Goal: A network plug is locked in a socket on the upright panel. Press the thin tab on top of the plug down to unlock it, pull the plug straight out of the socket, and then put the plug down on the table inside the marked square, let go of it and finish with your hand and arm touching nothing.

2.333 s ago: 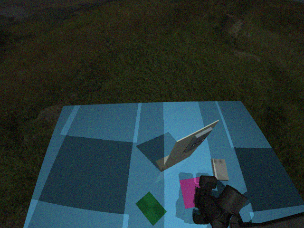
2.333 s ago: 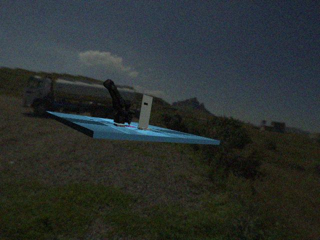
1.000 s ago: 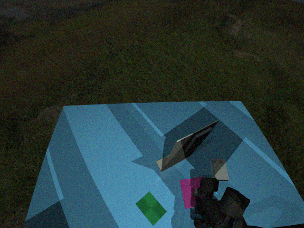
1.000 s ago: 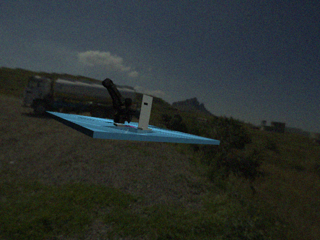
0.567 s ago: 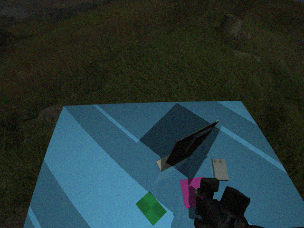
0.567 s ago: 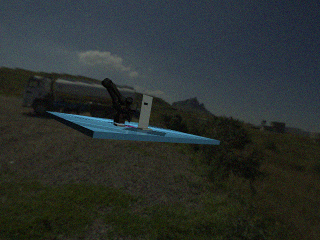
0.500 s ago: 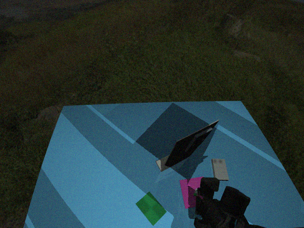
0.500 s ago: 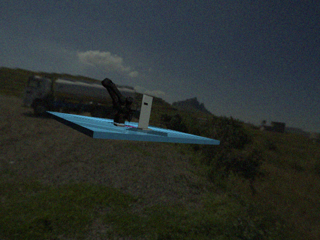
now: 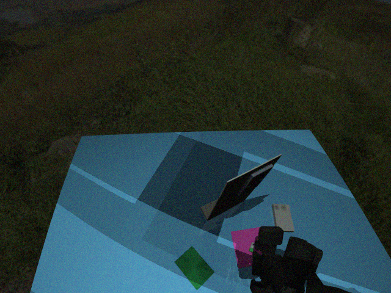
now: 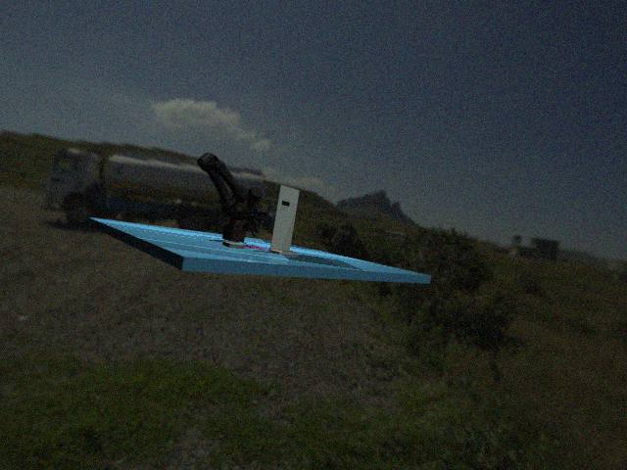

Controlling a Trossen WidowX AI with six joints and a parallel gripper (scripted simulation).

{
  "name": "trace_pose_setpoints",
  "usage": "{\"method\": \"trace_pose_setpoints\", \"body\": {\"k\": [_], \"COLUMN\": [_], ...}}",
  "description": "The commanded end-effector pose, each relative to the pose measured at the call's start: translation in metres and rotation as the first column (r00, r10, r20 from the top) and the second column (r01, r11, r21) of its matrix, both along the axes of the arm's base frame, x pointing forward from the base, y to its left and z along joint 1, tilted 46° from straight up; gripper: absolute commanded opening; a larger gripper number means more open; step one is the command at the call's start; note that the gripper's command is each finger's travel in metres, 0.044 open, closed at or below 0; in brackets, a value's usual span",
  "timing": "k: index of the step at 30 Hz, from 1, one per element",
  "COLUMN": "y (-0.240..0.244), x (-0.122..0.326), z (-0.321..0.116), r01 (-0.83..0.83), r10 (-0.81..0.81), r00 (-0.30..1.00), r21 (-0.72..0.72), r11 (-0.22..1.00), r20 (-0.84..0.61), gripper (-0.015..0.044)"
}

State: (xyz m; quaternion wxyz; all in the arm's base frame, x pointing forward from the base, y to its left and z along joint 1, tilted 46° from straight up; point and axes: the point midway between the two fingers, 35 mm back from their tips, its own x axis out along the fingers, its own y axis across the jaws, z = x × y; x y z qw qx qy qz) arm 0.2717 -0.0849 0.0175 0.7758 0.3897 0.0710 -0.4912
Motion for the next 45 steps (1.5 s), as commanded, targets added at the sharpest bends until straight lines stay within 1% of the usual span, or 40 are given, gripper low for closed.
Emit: {"method": "trace_pose_setpoints", "body": {"k": [1, 45], "y": [0.002, 0.035], "x": [0.001, -0.001], "z": [0.004, 0.037], "r01": [0.006, 0.004], "r10": [-0.006, -0.004], "r00": [1.0, 1.0], "r21": [0.001, -0.005], "r11": [1.0, 1.0], "r20": [0.01, 0.011], "gripper": [0.0156, 0.0156]}}
